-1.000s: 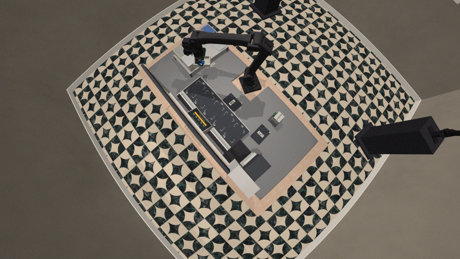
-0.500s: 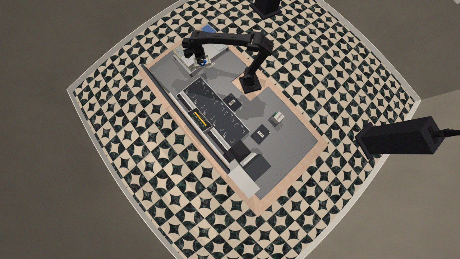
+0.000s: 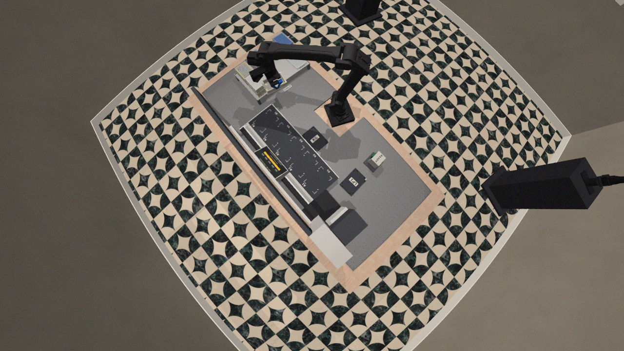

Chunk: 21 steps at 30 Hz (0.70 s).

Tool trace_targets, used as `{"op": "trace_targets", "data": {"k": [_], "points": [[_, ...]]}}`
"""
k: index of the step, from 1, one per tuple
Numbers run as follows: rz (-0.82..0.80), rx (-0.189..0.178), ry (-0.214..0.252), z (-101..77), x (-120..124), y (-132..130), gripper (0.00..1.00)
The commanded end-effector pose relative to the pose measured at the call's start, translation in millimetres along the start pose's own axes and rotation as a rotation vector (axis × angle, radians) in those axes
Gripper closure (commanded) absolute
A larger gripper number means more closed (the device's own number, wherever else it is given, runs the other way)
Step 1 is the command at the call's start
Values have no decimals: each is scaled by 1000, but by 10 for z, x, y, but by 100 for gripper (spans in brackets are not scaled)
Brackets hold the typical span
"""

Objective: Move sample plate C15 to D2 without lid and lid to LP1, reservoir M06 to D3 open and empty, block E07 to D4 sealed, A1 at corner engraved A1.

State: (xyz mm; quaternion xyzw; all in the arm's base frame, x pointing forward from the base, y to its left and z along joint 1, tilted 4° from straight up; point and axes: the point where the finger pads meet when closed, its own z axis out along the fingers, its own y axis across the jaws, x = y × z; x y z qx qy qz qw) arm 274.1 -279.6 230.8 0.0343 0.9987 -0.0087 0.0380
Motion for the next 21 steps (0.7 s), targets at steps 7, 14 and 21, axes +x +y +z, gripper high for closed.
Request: {"op": "trace_targets", "data": {"k": [7, 14, 21], "points": [[-193, 19, -16, -85, -63, -60, 100], [-211, 34, -31, -168, -80, -66, 100], [-211, 34, -31, -168, -81, -65, 100]]}}
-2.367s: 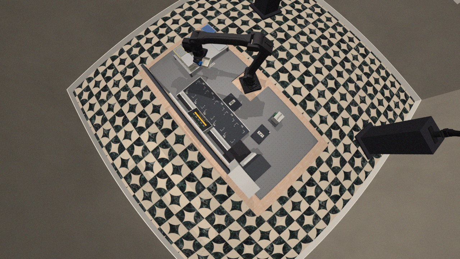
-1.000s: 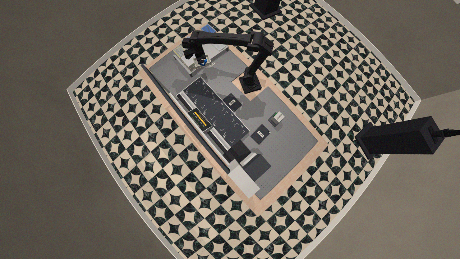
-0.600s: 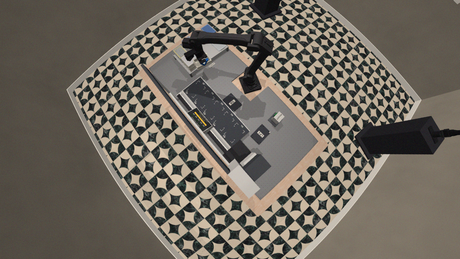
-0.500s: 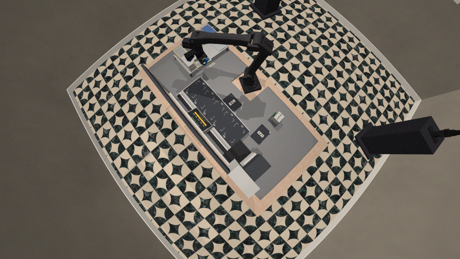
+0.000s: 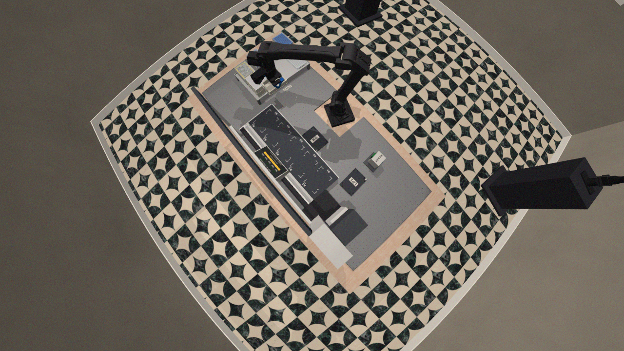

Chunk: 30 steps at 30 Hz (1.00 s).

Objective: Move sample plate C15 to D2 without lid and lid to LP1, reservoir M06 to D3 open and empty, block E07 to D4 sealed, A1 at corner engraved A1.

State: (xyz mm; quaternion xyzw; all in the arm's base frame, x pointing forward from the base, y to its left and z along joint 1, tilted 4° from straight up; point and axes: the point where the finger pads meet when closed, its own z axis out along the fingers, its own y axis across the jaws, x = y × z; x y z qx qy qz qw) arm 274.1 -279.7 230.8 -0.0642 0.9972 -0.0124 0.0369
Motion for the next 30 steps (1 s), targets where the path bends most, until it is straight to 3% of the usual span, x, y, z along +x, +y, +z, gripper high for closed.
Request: {"op": "trace_targets", "data": {"k": [1, 2, 15, 16, 17, 18, 30], "points": [[-14, 37, -27, -168, -66, -80, 100], [-36, 25, -18, -109, -36, 50, 100], [-14, 19, -14, -103, -13, 319, 100], [-15, 54, -43, -285, -102, 245, 100], [-14, 23, -17, -125, -23, 354, 100], [-14, 18, -14, -101, -10, 391, 100], [-13, 14, -12, -92, 4, 673, 100]]}}
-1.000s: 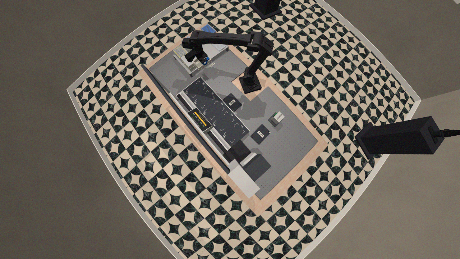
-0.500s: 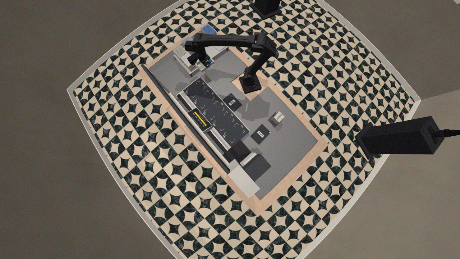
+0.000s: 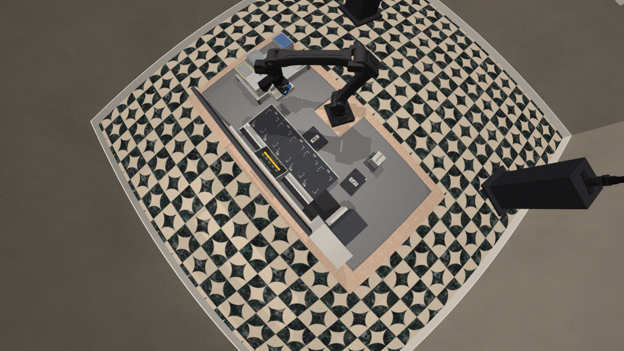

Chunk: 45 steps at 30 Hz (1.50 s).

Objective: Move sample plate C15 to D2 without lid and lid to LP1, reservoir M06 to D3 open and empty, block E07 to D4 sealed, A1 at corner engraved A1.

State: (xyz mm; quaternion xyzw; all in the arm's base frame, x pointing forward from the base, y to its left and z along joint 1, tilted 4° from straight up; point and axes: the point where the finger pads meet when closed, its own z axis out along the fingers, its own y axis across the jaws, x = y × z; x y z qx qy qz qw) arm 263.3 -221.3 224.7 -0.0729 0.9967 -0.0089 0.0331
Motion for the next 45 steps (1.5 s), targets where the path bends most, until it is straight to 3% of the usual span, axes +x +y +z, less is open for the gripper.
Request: {"op": "trace_targets", "data": {"k": [1, 2, 3, 5, 19, 20, 22, 36, 37, 39, 45], "points": [[4, 23, -19, -133, -33, 80, 100], [4, 23, -19, -133, -33, 80, 100], [2, 63, -56, -314, -138, -4, 100], [4, 25, -22, -131, -38, 142, 100], [4, 20, -18, -121, -24, 428, 100], [2, 61, -62, -323, -147, 342, 100], [4, 22, -21, -119, -29, 493, 100], [4, 18, -18, -110, -17, 775, 100], [3, 61, -72, -346, -165, 688, 100], [4, 22, -24, -127, -31, 834, 100], [4, 25, -29, -153, -44, 963, 100]]}}
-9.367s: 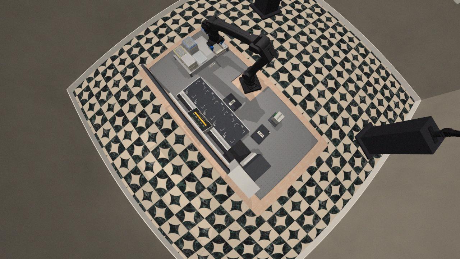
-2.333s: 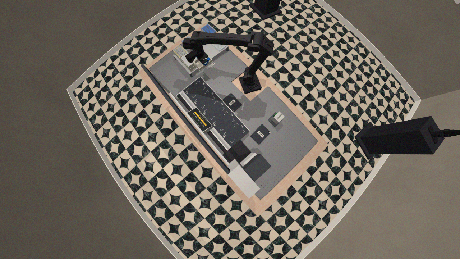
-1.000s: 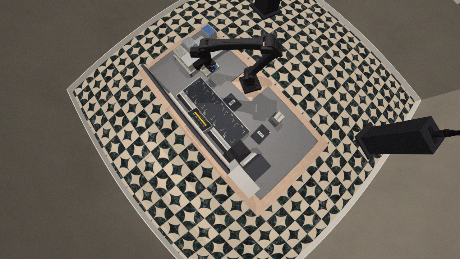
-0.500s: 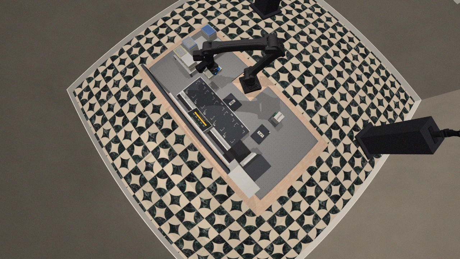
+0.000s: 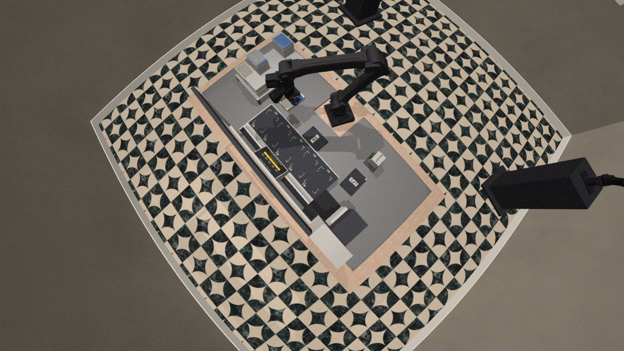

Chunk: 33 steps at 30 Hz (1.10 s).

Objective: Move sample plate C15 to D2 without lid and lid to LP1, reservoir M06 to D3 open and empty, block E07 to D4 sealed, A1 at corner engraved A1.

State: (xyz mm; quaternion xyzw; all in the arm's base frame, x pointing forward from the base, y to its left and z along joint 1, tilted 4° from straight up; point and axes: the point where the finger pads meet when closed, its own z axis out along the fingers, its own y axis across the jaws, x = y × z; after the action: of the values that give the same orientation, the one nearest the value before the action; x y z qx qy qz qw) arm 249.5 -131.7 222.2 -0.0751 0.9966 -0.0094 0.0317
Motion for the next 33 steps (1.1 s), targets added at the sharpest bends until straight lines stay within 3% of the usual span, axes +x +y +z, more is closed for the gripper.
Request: {"op": "trace_targets", "data": {"k": [1, 8, 9, 12, 25, 33], "points": [[9, 24, -33, -149, -52, 78, 100], [9, 16, -21, -104, -18, 215, 100], [8, 54, -83, -346, -178, 140, 100], [9, 16, -21, -102, -16, 307, 100], [9, 21, -36, -159, -51, 541, 100], [9, 15, -26, -93, -21, 741, 100]]}}
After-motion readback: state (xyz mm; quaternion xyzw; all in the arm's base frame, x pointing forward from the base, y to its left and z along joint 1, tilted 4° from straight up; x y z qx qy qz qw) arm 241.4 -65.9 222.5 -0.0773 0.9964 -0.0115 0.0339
